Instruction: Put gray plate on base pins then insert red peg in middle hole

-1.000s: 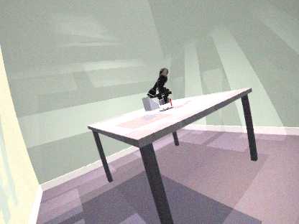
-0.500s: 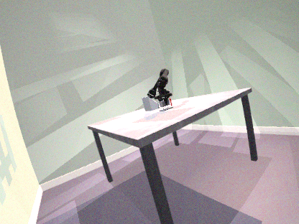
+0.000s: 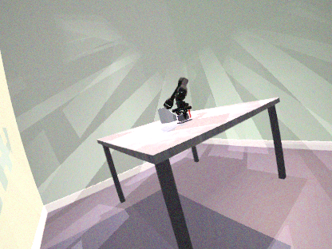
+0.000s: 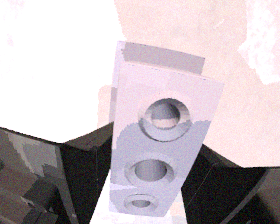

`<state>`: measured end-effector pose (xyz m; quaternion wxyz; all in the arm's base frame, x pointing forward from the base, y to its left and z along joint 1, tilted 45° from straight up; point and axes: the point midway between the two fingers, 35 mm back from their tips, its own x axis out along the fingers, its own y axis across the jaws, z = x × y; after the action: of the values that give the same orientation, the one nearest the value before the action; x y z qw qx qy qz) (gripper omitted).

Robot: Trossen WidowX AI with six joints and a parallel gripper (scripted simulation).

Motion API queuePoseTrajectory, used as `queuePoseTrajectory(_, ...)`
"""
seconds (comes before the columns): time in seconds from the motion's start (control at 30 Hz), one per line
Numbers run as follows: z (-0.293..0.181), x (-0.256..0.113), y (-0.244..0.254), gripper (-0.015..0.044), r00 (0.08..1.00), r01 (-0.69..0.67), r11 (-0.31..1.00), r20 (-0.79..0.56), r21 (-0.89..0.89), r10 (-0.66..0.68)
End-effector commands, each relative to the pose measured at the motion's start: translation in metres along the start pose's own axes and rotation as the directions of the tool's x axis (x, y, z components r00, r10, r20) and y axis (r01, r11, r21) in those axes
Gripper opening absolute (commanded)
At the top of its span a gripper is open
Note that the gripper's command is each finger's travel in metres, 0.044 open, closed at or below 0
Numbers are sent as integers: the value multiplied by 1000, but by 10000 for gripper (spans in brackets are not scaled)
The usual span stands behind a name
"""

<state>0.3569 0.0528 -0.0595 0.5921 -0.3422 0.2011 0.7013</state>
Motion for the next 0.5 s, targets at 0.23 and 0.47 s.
queuePoseTrajectory(0.23,0,-1,0,105,1000,1,1000,-1,-1,-1)
queuePoseTrajectory(0.47,0,-1,0,289,1000,1,1000,-1,-1,-1)
